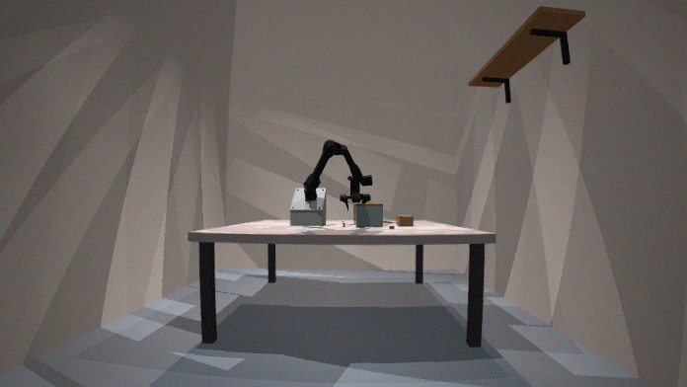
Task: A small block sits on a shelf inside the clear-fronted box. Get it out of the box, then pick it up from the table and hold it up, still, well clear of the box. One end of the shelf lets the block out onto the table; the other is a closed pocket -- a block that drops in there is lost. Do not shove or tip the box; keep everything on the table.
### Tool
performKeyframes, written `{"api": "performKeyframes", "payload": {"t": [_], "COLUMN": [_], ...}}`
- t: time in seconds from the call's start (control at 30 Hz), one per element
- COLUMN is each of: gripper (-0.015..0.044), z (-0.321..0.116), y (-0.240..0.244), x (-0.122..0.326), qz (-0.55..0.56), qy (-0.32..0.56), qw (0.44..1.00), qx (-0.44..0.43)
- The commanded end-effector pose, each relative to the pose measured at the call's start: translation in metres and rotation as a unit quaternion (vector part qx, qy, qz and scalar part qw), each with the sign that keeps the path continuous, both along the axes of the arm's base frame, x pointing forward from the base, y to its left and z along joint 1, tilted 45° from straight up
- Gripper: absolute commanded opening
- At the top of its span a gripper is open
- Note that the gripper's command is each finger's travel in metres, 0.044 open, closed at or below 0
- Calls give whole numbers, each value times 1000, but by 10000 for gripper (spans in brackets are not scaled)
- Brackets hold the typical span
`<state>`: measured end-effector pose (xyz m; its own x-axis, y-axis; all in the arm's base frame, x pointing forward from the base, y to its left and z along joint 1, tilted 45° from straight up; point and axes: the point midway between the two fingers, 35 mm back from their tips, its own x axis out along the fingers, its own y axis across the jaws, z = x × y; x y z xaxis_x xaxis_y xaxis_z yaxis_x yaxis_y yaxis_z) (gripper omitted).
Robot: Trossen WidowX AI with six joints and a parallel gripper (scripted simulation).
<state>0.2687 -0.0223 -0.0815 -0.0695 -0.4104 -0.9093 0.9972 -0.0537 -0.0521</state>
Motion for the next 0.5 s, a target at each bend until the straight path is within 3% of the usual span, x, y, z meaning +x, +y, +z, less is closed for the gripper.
{"api": "performKeyframes", "payload": {"t": [0.0, 0.47], "gripper": [400, 400], "z": [-9, -7], "y": [7, 6], "x": [-1, -4], "qz": [-3, -3], "qy": [3, 3], "qw": [1000, 1000], "qx": [1, 1]}}
